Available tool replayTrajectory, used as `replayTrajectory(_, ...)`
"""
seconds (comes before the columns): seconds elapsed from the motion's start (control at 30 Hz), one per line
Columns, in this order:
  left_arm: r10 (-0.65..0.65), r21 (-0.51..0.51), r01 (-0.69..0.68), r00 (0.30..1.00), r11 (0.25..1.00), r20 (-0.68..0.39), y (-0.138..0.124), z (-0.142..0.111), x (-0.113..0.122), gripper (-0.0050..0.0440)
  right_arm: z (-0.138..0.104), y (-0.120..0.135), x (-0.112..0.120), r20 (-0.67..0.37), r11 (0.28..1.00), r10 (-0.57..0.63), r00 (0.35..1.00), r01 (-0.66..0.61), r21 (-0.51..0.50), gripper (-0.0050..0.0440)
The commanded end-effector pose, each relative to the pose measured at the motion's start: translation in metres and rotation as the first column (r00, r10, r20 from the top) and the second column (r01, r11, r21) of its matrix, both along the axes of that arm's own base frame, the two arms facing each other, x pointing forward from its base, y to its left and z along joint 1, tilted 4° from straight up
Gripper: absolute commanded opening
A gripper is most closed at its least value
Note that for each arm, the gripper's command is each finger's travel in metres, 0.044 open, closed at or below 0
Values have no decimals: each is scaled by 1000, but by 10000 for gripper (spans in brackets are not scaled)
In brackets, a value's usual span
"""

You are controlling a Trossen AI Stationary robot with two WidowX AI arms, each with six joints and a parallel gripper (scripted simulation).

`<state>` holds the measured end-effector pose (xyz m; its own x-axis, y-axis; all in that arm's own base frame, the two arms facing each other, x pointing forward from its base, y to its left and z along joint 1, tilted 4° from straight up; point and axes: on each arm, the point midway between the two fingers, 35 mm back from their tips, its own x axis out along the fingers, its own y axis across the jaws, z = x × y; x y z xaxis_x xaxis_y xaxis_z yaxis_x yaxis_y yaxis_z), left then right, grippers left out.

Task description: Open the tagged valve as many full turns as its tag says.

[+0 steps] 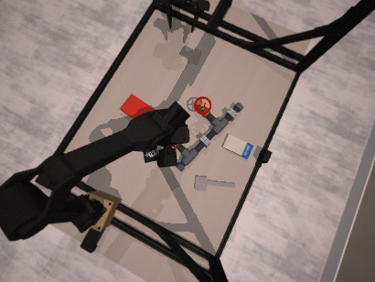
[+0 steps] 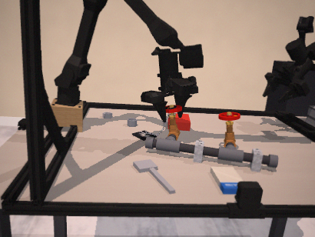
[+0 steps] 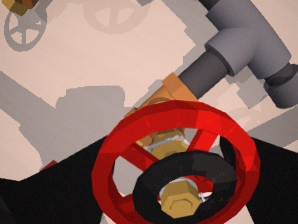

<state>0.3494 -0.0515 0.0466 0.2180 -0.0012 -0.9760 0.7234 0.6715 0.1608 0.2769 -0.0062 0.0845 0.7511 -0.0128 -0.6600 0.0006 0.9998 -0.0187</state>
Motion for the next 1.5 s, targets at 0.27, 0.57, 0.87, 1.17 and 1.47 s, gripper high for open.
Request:
replayTrajectory(0.27, 303, -68, -303, 953, 951, -11, 0, 0, 0, 0, 0, 0, 0, 0, 1000, 0, 1000, 0, 0, 400)
replayTrajectory(0.57, 748, -167, -748, 660, 643, -77, 0, 0, 0, 0, 0, 0, 0, 0, 1000, 0, 1000, 0, 0, 400)
replayTrajectory(0.87, 956, -212, -956, 240, 202, -172, 0, 0, 0, 0, 0, 0, 0, 0, 1000, 0, 1000, 0, 0, 400)
replayTrajectory(1.17, 962, -213, -963, -112, -168, -250, 0, 0, 0, 0, 0, 0, 0, 0, 1000, 0, 1000, 0, 0, 400)
replayTrajectory(1.47, 966, -215, -967, -85, -140, -244, 0, 0, 0, 168, 0, 0, 0, 0, 1000, 0, 1000, 0, 0, 400)
